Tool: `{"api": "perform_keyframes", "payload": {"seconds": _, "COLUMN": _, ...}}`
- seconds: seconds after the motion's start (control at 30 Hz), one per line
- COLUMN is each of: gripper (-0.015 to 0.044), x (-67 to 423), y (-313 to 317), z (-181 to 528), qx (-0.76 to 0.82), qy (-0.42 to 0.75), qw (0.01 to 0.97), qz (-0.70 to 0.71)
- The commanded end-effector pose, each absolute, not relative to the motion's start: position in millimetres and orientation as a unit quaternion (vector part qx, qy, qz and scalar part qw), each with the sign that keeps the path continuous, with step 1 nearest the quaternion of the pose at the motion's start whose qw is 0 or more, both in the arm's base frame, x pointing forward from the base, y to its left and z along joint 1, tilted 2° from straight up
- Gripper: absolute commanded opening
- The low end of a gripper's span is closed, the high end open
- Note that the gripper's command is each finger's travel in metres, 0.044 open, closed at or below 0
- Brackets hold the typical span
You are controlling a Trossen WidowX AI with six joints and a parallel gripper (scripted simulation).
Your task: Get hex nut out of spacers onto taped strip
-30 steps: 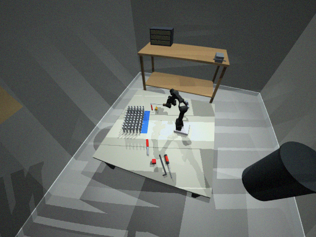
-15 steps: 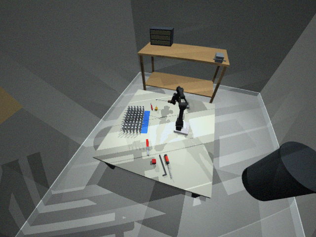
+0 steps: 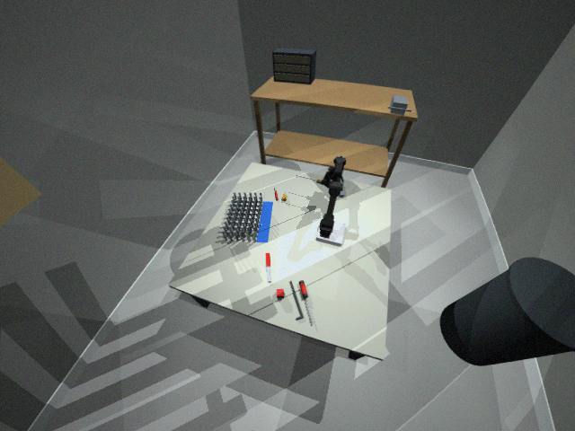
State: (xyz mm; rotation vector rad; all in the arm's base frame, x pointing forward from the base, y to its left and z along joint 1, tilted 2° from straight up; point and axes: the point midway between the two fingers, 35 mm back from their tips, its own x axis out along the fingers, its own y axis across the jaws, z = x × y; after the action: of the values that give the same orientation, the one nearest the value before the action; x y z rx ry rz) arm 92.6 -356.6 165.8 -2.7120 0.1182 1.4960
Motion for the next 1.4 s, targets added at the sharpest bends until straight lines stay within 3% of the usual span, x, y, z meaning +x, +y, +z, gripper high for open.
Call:
{"api": "perform_keyframes", "payload": {"seconds": 0.0, "gripper": 0.0, "x": 83, "y": -365, "z": 169, "qx": -0.878, "qy": 0.042, "qw": 0.015, "qz": 0.476}}
{"api": "perform_keyframes", "payload": {"seconds": 1.37, "gripper": 0.0, "x": 83, "y": -373, "z": 132, "qx": -0.878, "qy": 0.042, "qw": 0.015, "qz": 0.476}}
